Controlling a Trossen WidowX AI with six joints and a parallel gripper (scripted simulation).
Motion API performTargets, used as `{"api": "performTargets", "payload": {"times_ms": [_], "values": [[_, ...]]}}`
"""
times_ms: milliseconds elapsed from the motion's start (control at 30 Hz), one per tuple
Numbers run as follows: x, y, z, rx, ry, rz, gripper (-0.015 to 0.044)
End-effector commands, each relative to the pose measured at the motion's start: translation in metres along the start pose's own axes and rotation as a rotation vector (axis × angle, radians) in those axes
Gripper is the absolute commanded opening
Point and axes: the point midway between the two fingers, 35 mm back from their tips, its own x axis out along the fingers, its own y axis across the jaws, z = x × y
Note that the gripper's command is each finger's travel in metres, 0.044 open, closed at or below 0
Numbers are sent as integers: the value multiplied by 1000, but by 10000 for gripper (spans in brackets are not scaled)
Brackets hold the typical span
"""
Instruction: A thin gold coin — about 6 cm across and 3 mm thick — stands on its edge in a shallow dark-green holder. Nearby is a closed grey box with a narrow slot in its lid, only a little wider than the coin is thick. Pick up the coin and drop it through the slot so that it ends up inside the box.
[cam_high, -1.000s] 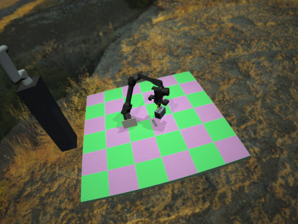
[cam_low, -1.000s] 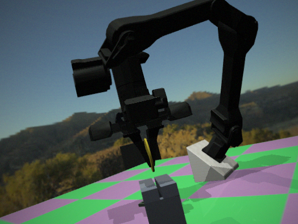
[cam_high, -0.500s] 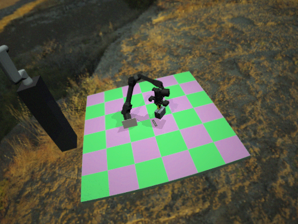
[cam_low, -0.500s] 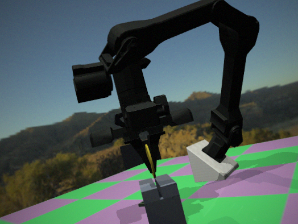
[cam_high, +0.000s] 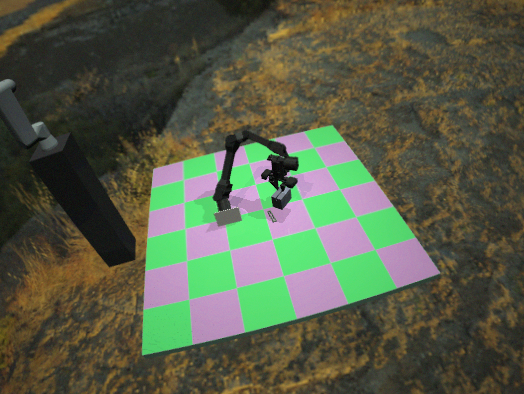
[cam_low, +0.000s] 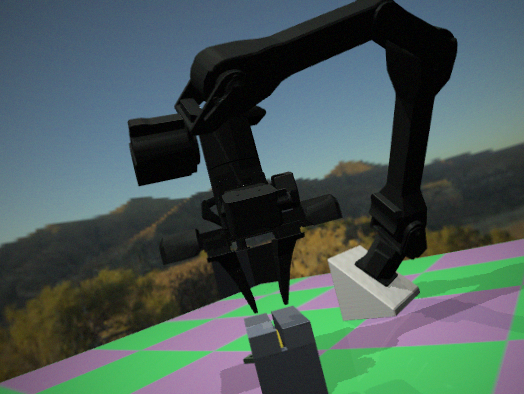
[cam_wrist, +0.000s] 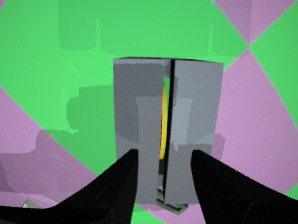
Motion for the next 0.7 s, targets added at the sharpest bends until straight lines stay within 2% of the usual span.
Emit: {"api": "performTargets", "payload": {"times_ms": [0,167,433,500,567,667], "values": [[0,0,0,-2,0,-1,161],[0,0,0,-2,0,-1,161],[-20,0,0,0,1,0,371],[-34,1,-1,2,1,2,423],[-54,3,-1,3,0,6,440],[-61,5,-2,4,-1,7,440]]}}
